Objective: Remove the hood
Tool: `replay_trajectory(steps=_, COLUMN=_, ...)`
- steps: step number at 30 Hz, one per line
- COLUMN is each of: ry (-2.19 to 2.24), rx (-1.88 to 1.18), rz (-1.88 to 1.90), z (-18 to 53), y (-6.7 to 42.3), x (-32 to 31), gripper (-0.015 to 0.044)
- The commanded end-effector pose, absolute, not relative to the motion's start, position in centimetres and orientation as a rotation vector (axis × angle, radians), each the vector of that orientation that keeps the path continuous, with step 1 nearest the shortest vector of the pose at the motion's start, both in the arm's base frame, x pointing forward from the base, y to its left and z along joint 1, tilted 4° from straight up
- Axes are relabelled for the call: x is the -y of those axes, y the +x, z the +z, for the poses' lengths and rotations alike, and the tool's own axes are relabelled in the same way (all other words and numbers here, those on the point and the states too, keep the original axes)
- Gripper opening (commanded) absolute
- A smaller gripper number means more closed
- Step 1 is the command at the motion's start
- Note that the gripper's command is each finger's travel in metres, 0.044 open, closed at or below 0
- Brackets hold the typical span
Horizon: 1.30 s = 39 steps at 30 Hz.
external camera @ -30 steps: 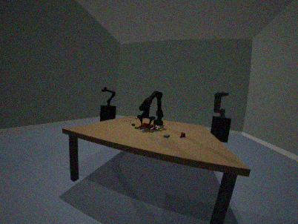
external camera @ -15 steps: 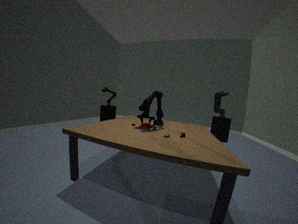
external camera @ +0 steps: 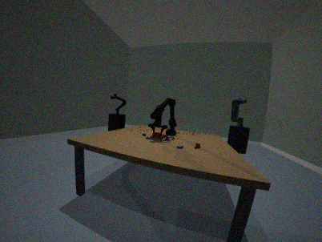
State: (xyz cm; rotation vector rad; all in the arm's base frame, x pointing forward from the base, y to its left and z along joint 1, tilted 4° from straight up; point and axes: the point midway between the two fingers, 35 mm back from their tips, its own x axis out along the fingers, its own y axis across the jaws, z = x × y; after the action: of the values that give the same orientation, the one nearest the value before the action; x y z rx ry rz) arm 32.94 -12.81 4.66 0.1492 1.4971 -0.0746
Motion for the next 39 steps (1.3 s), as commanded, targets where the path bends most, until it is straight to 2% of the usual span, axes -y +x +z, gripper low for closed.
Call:
replay_trajectory(steps=1, ry=0.145, rx=-1.488, rz=-0.075, z=5.3, y=33.1, x=12.9, gripper=0.0)
replay_trajectory(steps=28, ry=0.145, rx=-1.488, rz=-0.076, z=7.0, y=32.9, x=13.0, gripper=0.0)
replay_trajectory(steps=39, ry=0.145, rx=-1.488, rz=-0.076, z=11.2, y=32.6, x=13.1, gripper=0.0)
